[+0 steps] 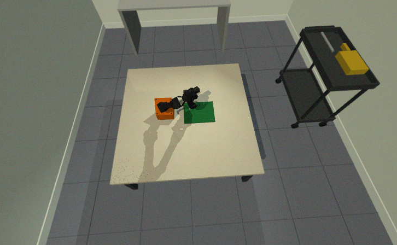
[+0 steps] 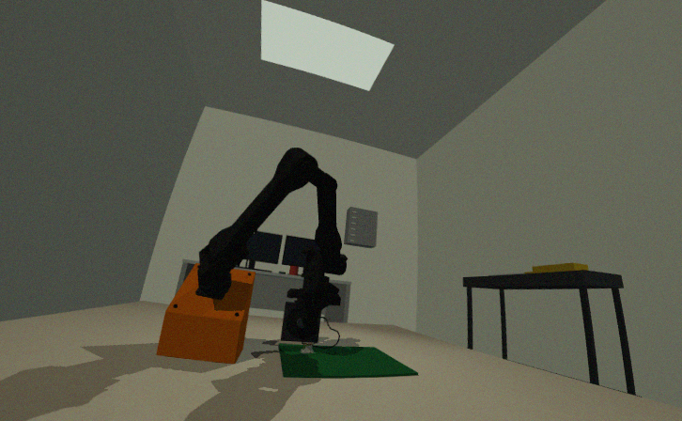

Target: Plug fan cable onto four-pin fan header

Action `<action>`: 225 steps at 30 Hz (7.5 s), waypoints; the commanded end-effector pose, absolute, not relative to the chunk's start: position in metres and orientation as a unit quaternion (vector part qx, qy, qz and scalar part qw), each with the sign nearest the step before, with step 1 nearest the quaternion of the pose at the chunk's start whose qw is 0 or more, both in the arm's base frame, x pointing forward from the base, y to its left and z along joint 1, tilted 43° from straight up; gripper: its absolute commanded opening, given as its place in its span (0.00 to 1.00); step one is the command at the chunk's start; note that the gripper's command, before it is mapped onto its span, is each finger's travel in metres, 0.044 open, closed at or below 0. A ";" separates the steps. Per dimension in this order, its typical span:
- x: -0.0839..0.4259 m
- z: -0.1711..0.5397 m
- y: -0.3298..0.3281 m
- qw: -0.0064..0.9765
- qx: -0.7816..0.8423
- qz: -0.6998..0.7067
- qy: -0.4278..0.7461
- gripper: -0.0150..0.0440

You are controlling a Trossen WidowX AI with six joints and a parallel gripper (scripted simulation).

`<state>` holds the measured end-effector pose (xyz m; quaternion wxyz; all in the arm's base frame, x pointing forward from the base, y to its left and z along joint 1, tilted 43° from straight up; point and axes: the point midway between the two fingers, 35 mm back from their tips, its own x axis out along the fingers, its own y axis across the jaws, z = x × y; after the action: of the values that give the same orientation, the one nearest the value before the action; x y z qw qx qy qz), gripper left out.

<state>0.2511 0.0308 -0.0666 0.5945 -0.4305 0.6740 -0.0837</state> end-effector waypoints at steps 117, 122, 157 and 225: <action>0.255 -0.084 0.014 0.597 -0.425 -0.087 0.674 0.25; 0.254 -0.085 0.013 0.596 -0.427 -0.086 0.674 0.25; 0.250 -0.082 0.014 0.593 -0.432 -0.080 0.675 0.25; 0.248 -0.082 0.015 0.590 -0.436 -0.075 0.676 0.25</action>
<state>0.2491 0.0145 -0.0820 0.5905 -0.4339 0.6759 -0.0784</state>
